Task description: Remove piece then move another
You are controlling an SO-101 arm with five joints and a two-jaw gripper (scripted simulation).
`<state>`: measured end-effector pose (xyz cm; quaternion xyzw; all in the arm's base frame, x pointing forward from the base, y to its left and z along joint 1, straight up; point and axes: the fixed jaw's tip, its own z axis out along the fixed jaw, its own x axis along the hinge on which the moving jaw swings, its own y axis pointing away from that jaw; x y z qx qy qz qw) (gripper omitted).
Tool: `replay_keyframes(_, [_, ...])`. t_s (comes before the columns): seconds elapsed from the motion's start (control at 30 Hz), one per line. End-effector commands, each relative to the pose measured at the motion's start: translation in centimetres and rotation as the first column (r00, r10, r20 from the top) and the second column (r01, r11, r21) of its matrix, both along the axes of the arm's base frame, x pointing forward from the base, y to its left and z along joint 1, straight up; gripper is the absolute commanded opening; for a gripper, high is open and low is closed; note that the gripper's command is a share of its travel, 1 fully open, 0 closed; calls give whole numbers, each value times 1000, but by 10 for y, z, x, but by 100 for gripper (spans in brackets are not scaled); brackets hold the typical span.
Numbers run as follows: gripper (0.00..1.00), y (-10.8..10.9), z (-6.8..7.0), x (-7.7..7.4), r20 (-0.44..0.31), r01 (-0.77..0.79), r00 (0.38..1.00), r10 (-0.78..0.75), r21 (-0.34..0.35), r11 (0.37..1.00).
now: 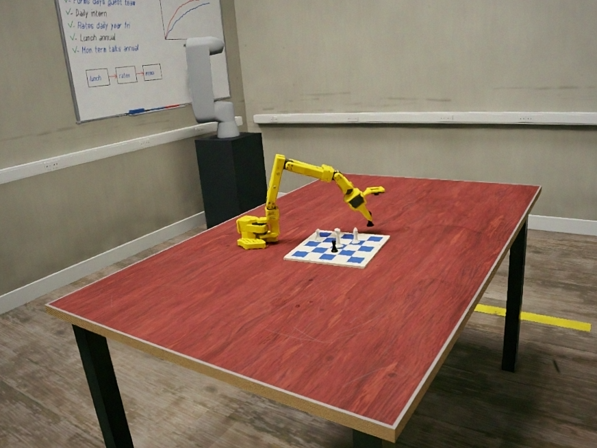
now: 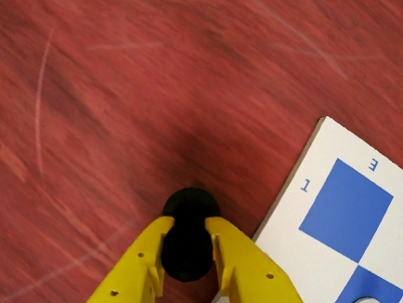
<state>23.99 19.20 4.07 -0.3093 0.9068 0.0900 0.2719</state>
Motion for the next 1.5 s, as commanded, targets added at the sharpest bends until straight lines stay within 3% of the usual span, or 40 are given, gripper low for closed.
replay_keyframes(0.0, [0, 0, -11, -4, -20, -11, 1000, 11, -16, 1000])
replay_keyframes(0.73, [0, -3, -20, -8, -20, -12, 1000, 12, -16, 1000])
replay_keyframes(1.47, [0, -2, -14, -7, -20, -12, 1000, 12, -16, 1000])
